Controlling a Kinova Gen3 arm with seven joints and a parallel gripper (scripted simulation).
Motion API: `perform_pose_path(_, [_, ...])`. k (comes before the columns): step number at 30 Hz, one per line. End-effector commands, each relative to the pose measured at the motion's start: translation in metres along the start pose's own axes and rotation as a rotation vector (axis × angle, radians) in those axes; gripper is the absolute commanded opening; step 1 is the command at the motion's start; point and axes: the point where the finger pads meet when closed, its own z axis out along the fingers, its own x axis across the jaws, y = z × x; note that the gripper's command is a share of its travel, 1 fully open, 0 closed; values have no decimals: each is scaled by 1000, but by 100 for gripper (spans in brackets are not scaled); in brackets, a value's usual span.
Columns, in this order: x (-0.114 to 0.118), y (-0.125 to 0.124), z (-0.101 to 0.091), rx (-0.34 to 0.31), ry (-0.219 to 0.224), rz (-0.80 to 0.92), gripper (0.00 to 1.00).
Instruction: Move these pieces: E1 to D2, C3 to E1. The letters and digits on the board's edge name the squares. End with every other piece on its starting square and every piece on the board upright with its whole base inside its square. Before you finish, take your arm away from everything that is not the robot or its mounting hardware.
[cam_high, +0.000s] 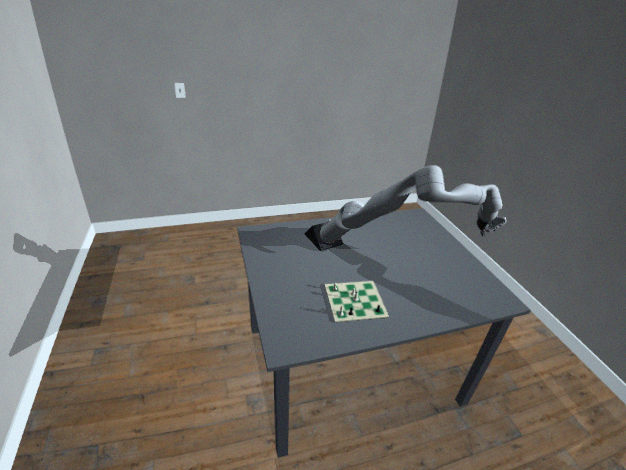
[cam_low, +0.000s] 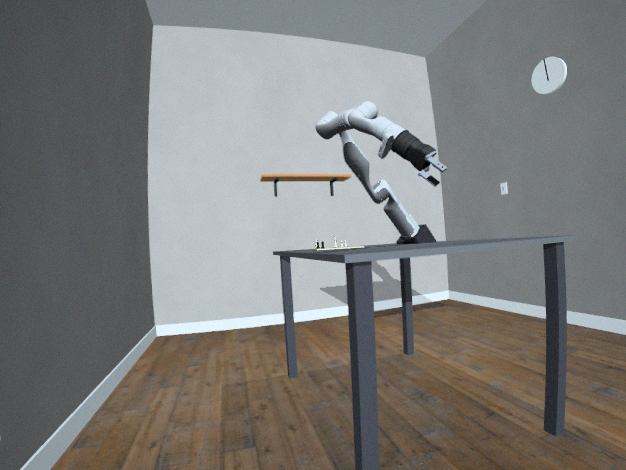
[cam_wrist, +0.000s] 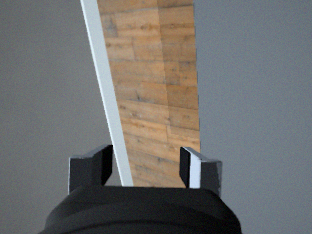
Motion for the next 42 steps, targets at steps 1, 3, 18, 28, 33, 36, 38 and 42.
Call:
perform_pose_path(1, [-1, 1, -1, 0, -2, -1, 100])
perform_pose_path(3, [-1, 1, -1, 0, -2, -1, 100])
perform_pose_path(18, [-1, 1, -1, 0, -2, -1, 100])
perform_pose_path(28, [1, 0, -2, 8, 2, 7, 100])
perform_pose_path(33, [5, -1, -3, 19, 8, 18, 100])
perform_pose_path(36, [7, -2, -4, 27, 12, 26, 100])
perform_pose_path(38, [10, -3, -5, 36, 16, 35, 100])
perform_pose_path(42, [16, -5, -8, 61, 26, 59, 100])
